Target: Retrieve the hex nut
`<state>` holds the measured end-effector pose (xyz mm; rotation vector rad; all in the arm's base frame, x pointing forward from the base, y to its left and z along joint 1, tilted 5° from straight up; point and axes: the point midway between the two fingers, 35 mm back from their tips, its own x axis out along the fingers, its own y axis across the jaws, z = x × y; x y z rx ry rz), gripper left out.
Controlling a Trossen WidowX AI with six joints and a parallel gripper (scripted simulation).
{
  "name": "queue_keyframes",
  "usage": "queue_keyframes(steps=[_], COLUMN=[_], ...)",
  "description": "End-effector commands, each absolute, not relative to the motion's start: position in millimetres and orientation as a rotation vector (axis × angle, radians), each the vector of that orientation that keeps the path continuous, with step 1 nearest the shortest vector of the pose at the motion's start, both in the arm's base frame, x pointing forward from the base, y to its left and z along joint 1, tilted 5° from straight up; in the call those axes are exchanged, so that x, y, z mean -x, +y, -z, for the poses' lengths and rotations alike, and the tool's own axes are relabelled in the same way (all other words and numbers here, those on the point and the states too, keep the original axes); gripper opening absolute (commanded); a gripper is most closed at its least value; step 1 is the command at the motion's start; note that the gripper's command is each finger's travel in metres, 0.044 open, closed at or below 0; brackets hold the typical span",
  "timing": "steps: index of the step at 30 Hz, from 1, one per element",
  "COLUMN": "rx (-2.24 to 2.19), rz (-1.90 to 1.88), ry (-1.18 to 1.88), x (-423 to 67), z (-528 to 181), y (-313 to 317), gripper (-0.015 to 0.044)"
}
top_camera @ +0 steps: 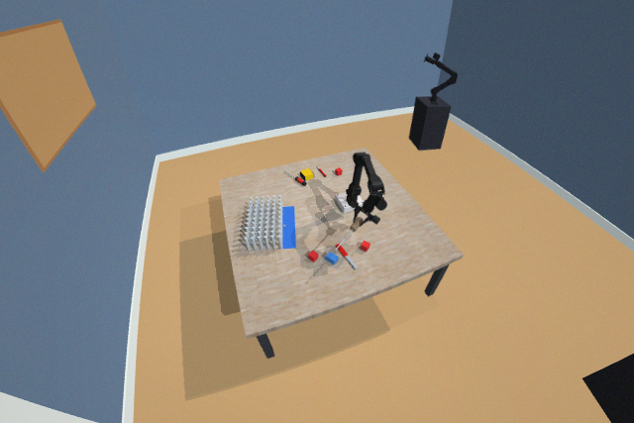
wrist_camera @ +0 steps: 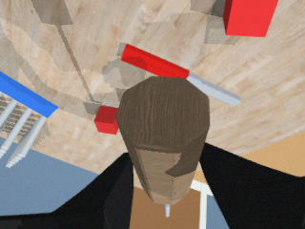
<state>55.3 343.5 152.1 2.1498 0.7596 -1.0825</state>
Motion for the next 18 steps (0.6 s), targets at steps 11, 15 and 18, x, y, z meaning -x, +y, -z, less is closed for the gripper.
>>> queue_keyframes(steps=[11,15,18], rx=[-1.937,-1.876,-1.865], rz=[0.913,0.868,0.860], ry=[1.104,1.184,1.198], x=[50.4,79.8,85.0], z=[-161.2,-162.9,-163.2], y=[378.9,382.4,382.8], gripper=[0.0000,0.0000,0.0000])
